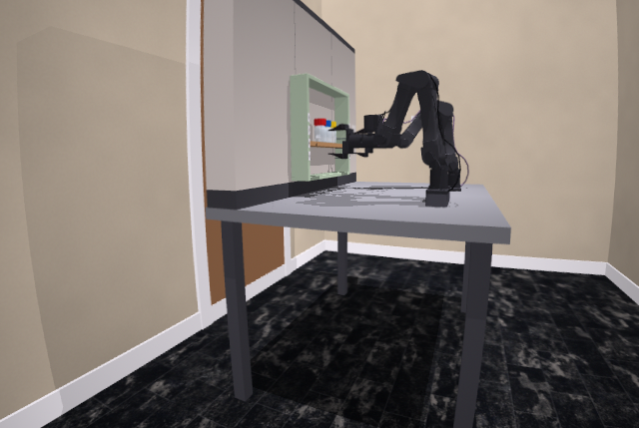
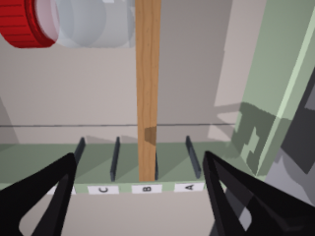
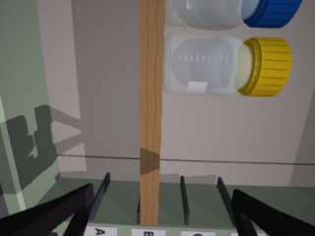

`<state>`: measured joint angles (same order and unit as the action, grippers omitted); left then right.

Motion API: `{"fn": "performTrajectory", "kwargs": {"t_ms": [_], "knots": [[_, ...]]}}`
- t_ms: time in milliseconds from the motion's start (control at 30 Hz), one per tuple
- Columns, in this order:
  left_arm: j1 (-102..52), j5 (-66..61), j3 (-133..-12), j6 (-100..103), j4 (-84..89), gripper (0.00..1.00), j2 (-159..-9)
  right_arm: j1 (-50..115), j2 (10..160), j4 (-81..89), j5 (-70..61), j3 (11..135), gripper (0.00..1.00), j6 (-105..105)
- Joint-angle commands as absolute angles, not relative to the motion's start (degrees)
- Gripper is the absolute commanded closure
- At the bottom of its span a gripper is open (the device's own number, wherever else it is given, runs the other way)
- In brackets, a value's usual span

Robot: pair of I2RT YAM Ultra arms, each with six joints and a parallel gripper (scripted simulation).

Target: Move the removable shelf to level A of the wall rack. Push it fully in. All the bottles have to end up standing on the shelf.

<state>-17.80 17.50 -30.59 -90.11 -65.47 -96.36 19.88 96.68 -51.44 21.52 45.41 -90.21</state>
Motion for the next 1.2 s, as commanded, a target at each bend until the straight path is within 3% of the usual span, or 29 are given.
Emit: {"fn": "performTrajectory", "kwargs": {"t_ms": [0,1167], "knots": [[-18.52,18.43,-29.90,-89.99,-67.59,0.00,-97.56,20.57,97.96,-53.77,22.28,44.11,0.00,-89.98],[-16.40,16.34,-38.27,-90.00,-66.02,0.00,-104.28,18.34,104.90,-52.49,20.06,52.42,0.00,-90.01]]}}
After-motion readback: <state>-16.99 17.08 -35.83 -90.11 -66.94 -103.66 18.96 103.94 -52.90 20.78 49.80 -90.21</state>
